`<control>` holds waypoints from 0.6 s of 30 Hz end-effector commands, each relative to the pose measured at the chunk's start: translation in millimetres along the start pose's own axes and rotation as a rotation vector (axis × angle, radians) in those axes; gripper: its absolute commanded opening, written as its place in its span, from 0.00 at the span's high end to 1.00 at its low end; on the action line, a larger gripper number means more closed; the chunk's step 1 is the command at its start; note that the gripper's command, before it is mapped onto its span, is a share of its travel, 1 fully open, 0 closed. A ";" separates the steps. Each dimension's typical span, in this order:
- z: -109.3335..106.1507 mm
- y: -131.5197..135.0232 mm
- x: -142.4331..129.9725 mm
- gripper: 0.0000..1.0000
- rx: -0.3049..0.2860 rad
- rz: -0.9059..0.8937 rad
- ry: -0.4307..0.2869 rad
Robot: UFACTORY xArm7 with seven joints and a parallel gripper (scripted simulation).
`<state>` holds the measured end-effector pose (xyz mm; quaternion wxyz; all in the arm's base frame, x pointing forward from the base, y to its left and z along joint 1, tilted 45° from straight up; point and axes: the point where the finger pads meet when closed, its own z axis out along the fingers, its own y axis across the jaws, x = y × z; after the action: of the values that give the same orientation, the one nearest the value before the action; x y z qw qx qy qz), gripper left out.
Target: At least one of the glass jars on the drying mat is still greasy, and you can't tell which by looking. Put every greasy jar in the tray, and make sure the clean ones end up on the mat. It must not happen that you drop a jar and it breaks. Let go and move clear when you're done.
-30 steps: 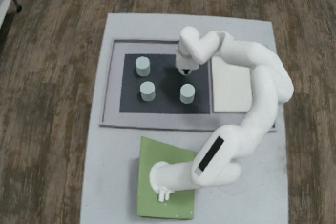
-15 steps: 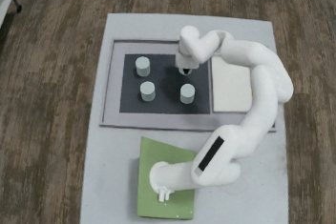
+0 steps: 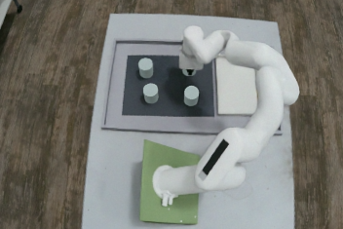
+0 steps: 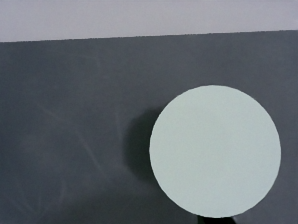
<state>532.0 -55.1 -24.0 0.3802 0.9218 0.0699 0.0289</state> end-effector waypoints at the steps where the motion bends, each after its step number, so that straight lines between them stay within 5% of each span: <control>1: -2.6 -1.0 2.1 1.00 0.002 0.000 0.005; 18: -4.2 -1.0 4.1 1.00 0.002 0.000 0.005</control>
<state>533.8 -53.7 -22.8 0.3802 0.9218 0.0698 0.0288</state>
